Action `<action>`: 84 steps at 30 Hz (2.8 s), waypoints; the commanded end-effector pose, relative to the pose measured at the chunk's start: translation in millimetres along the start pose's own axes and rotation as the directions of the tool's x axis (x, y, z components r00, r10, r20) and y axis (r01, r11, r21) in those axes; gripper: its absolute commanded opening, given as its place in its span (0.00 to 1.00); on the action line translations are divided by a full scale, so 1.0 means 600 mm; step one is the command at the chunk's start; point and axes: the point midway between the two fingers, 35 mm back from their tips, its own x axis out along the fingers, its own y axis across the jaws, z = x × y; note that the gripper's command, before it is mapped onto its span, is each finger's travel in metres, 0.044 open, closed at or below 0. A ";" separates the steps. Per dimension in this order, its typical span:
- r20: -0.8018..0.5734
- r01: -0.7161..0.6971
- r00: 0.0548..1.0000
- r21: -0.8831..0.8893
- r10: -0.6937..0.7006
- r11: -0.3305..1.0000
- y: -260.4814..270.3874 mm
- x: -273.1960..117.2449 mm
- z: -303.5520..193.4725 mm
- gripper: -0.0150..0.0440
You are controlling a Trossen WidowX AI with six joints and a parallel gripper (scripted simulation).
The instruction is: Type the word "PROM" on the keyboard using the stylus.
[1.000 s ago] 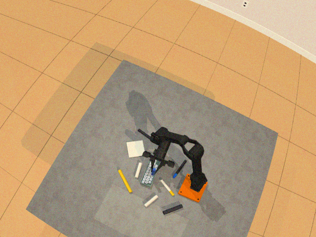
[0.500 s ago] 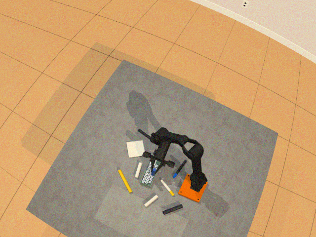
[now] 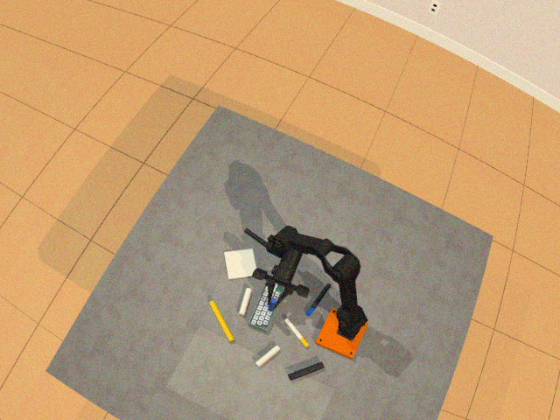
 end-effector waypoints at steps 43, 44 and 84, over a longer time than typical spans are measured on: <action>0.004 0.003 1.000 -0.004 -0.003 1.000 -0.001 0.013 0.024 0.39; 0.004 0.003 1.000 -0.004 -0.003 1.000 -0.001 0.013 0.024 0.39; 0.066 -0.432 0.901 0.242 0.430 0.869 0.037 -0.167 0.022 0.25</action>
